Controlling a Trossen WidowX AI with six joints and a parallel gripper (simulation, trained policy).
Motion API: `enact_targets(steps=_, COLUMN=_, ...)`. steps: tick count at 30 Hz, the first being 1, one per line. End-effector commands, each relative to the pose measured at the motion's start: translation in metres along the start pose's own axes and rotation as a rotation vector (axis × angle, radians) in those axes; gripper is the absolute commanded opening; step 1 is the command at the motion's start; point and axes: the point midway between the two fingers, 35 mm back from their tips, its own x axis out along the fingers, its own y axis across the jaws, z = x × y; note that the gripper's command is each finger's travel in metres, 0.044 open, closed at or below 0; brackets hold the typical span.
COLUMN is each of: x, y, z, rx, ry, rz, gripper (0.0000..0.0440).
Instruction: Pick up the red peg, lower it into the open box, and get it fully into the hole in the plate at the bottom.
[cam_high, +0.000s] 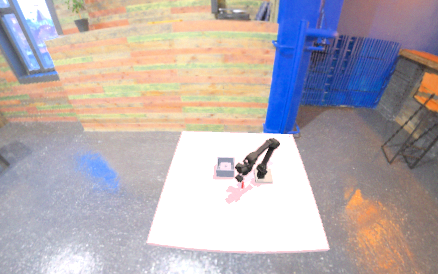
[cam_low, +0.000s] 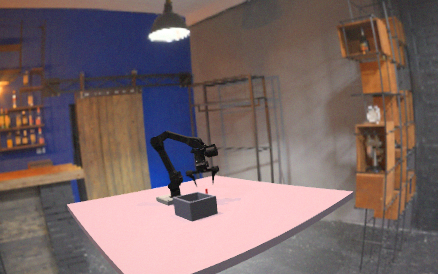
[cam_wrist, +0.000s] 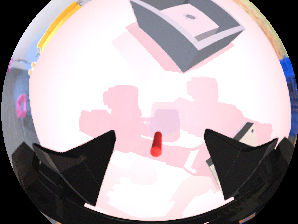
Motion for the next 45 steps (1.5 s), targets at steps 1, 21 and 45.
enact_targets(steps=1, x=0.017, y=-0.001, z=-0.007, rx=0.048, ry=0.027, rz=-0.031, gripper=0.044)
enact_targets(steps=21, x=0.074, y=-0.005, z=-0.035, rx=0.239, ry=0.121, rz=-0.049, gripper=0.0242)
enact_targets(steps=45, x=0.044, y=-0.008, z=0.003, rx=0.169, ry=0.056, rz=-0.036, gripper=0.0)
